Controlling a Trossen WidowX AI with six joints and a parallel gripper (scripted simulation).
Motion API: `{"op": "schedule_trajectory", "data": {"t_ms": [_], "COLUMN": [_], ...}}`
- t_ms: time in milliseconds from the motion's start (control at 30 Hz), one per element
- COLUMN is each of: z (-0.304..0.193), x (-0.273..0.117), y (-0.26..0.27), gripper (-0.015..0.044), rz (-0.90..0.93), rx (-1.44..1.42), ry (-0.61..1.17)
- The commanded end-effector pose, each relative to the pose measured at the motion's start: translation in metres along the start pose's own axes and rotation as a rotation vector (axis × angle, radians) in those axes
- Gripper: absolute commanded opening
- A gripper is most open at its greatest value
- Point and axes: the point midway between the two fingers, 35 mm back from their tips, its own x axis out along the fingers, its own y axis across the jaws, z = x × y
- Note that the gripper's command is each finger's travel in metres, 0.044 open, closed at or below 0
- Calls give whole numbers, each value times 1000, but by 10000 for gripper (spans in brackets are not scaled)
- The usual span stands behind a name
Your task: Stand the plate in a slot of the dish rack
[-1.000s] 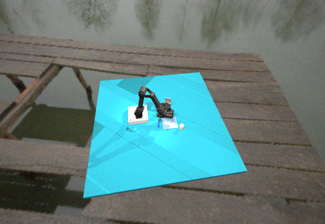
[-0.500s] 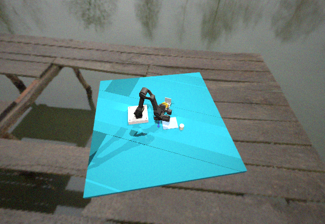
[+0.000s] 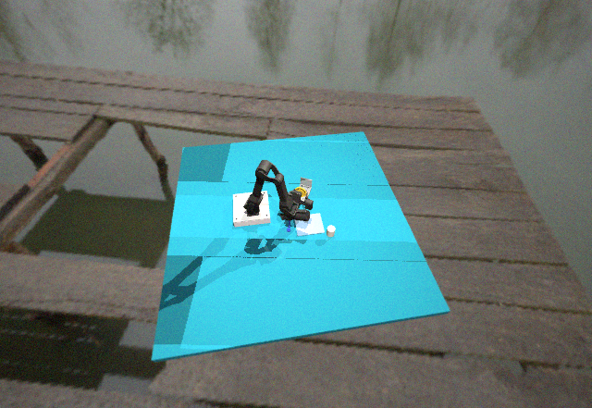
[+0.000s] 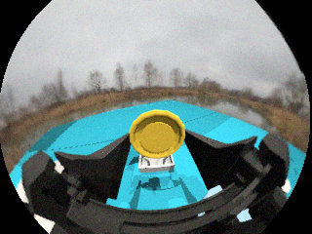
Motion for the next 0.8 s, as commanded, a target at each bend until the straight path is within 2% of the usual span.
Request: {"op": "schedule_trajectory", "data": {"t_ms": [0,767], "z": [-7,-23], "x": [3,17], "y": [1,-1], "gripper": [0,0], "rz": [3,5], "rx": [12,5], "ry": [3,11]}}
